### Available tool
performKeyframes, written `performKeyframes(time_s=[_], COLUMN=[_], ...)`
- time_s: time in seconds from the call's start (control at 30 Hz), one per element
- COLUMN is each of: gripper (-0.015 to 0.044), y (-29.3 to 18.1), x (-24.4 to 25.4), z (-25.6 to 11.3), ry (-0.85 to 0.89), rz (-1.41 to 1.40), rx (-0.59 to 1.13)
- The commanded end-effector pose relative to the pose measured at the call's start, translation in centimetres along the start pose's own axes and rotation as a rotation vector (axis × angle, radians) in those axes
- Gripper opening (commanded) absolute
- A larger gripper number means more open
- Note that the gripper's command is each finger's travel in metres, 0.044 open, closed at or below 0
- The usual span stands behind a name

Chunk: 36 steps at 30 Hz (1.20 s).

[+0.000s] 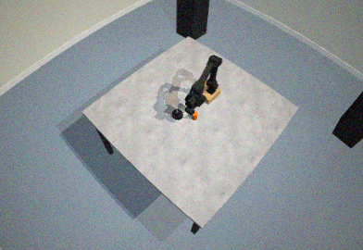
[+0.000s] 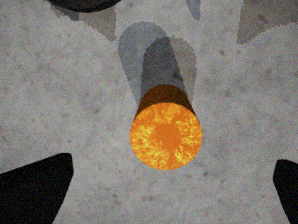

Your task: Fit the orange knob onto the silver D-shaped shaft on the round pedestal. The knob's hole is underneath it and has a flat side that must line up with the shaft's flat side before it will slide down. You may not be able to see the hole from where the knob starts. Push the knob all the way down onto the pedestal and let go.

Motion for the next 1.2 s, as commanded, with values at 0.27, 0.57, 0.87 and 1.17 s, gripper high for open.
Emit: performKeyframes(time_s=[0.27, 0.57, 0.87, 1.17], gripper=[0.044, 0.044, 0.044, 0.044], y=[0.0, -0.1, -0.1, -0.1], x=[0.2, 0.4, 0.4, 0.4], z=[2.3, 3.8, 5.2, 6.7], ry=[0.004, 0.004, 0.004, 0.004], rz=[-0.007, -0.007, -0.007, -0.007], rx=[-0.002, -0.002, -0.002, -0.002])
Point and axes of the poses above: the point midway between the two fingers, 35 mm back from their tips, its own z axis out along the fingers, its own x axis across the jaws, y = z × x, the point moved 2 cm from there along -z, back along the fingers, and after that the axes turned 15 degrees about z, right-handed, at the moved point
